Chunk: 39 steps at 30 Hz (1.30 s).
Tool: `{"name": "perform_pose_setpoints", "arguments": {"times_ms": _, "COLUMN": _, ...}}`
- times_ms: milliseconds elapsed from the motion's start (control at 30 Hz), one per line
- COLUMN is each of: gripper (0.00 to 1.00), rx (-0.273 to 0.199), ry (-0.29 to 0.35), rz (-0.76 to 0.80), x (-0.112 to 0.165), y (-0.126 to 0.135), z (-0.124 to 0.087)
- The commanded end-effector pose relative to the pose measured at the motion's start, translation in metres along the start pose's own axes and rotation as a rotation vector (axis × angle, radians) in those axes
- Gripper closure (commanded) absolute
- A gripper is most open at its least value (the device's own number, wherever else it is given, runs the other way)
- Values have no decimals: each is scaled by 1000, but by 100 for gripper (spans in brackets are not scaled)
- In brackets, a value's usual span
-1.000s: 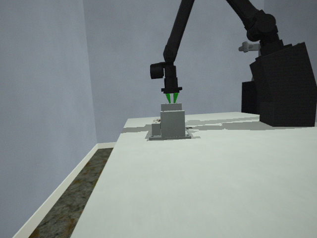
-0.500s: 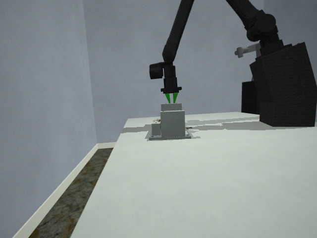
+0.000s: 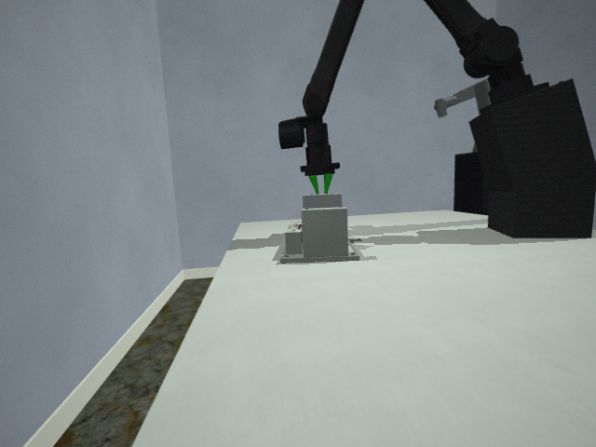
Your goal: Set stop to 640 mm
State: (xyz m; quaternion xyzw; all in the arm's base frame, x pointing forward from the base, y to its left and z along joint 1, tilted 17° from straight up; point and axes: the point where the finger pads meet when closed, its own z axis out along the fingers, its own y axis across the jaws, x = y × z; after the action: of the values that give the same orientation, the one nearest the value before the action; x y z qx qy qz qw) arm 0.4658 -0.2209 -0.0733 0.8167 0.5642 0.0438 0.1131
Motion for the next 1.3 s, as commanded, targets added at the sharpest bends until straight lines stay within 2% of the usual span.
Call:
{"name": "perform_pose_setpoints", "arguments": {"times_ms": 0, "gripper": 94, "rx": -91, "ry": -7, "rz": 4, "x": 3, "y": 50, "z": -26}}
{"name": "perform_pose_setpoints", "arguments": {"times_ms": 200, "gripper": 94, "rx": -79, "ry": -5, "rz": 3, "x": 4, "y": 56, "z": -13}}
{"name": "perform_pose_setpoints", "arguments": {"times_ms": 300, "gripper": 94, "rx": -116, "ry": -8, "rz": 7, "x": 1, "y": 69, "z": -31}}
{"name": "perform_pose_setpoints", "arguments": {"times_ms": 433, "gripper": 94, "rx": -121, "ry": -9, "rz": 8, "x": 1, "y": 70, "z": -32}}
{"name": "perform_pose_setpoints", "arguments": {"times_ms": 533, "gripper": 94, "rx": -86, "ry": -7, "rz": 6, "x": 2, "y": 61, "z": -11}}
{"name": "perform_pose_setpoints", "arguments": {"times_ms": 833, "gripper": 94, "rx": -86, "ry": -7, "rz": 8, "x": 1, "y": 73, "z": 7}}
{"name": "perform_pose_setpoints", "arguments": {"times_ms": 867, "gripper": 94, "rx": -86, "ry": -7, "rz": 8, "x": 1, "y": 73, "z": 7}}
{"name": "perform_pose_setpoints", "arguments": {"times_ms": 933, "gripper": 94, "rx": -115, "ry": -9, "rz": 10, "x": -1, "y": 82, "z": -8}}
{"name": "perform_pose_setpoints", "arguments": {"times_ms": 1000, "gripper": 94, "rx": -115, "ry": -9, "rz": 10, "x": -1, "y": 82, "z": -8}}
{"name": "perform_pose_setpoints", "arguments": {"times_ms": 1067, "gripper": 94, "rx": -85, "ry": -8, "rz": 8, "x": 0, "y": 73, "z": 9}}
{"name": "perform_pose_setpoints", "arguments": {"times_ms": 1267, "gripper": 94, "rx": -82, "ry": -10, "rz": 8, "x": -5, "y": 66, "z": 32}}
